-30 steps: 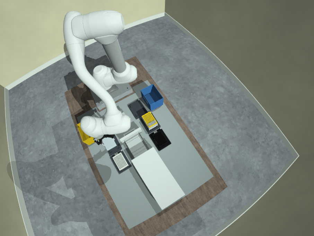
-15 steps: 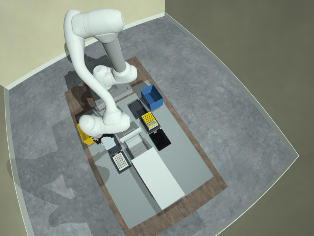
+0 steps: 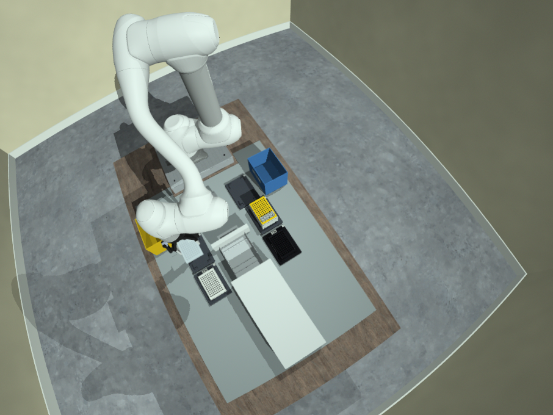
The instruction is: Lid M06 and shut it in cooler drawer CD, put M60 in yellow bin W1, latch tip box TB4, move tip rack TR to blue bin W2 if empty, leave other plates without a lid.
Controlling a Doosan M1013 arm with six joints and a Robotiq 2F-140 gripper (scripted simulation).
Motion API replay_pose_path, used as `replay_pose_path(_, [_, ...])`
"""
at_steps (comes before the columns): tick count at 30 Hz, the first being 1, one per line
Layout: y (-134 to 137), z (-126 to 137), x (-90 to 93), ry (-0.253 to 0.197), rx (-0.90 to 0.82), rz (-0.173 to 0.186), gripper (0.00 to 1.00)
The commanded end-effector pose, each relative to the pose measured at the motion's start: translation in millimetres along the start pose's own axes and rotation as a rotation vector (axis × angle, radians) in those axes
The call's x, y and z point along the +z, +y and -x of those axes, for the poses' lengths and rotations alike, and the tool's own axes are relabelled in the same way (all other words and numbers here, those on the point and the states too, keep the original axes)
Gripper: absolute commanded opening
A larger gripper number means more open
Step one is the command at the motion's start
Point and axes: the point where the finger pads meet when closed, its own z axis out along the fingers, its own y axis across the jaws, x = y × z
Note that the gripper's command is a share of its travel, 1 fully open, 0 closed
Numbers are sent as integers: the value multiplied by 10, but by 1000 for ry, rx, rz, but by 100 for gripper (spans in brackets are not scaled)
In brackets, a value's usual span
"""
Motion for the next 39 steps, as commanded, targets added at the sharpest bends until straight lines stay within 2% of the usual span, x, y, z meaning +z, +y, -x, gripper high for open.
replay_pose_path(1, [0, 0, -57, 0, 0, 0, 0])
replay_pose_path(9, [0, 0, -157, 0, 0, 0, 0])
replay_pose_path(17, [0, 0, -157, 0, 0, 0, 0])
replay_pose_path(39, [-454, -281, -157, 0, -667, 0, 0])
